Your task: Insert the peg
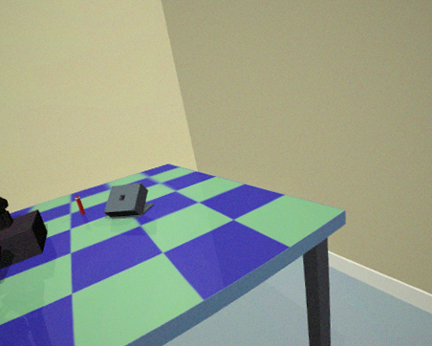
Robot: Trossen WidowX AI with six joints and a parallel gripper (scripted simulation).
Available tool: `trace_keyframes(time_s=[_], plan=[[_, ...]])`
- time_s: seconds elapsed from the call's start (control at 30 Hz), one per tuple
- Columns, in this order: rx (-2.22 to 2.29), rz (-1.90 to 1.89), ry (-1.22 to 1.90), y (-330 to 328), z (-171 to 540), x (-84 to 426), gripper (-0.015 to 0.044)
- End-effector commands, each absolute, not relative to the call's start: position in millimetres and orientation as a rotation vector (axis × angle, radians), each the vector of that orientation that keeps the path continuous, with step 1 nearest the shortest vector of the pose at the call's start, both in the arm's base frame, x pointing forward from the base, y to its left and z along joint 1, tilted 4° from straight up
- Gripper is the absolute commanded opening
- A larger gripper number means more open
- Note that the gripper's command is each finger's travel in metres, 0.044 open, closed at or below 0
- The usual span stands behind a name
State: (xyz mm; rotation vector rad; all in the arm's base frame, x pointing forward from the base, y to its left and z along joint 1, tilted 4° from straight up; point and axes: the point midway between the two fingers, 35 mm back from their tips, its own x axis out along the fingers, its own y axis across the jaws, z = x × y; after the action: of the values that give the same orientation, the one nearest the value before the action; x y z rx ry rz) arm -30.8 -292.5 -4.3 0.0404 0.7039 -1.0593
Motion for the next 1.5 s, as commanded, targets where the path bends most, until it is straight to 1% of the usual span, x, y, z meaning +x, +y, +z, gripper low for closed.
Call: trace_keyframes(time_s=[0.0,0.8,1.47], plan=[[0.055,-1.026,0.705,-296,-6,-20,0.044],[0.059,-0.797,0.76,-307,-11,54,0.044],[0.115,-0.607,0.81,-293,-16,121,0.044]])
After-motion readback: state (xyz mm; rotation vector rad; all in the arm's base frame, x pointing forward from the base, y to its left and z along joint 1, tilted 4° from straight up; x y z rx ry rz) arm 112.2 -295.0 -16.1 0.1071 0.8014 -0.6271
